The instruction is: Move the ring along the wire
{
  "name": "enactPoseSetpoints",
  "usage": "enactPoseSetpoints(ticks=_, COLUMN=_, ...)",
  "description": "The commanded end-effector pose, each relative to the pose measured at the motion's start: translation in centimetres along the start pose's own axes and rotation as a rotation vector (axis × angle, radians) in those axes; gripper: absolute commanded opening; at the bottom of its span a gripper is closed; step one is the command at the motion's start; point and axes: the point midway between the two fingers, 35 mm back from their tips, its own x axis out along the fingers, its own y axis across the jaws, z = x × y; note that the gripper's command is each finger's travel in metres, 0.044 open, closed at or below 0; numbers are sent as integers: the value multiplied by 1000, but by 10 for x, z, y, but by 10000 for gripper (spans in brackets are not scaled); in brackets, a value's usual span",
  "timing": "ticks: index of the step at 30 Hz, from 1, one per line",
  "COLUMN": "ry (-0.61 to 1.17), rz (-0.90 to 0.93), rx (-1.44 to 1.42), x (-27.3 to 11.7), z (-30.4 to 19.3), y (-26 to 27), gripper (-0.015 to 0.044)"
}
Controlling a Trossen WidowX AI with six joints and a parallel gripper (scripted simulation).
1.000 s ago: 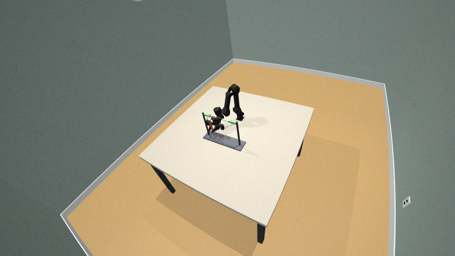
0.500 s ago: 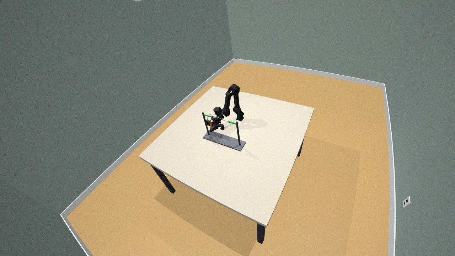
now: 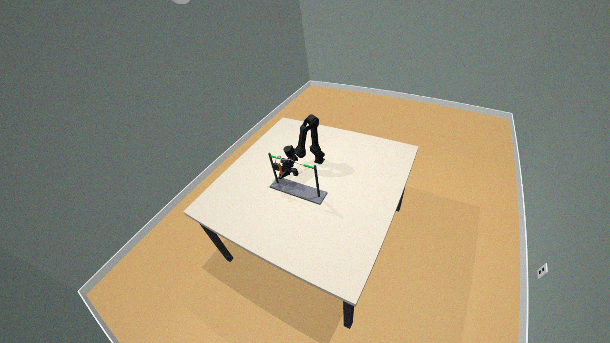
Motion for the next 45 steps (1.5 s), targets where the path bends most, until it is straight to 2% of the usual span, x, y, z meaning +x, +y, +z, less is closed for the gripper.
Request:
enactPoseSetpoints(ticks=1, ry=-7, rz=2, rx=-6, x=-1, z=8, y=0, gripper=-150)
enactPoseSetpoints(ticks=45, ry=-6, rz=9, rx=-6, x=-3, z=20, y=6, gripper=-150)
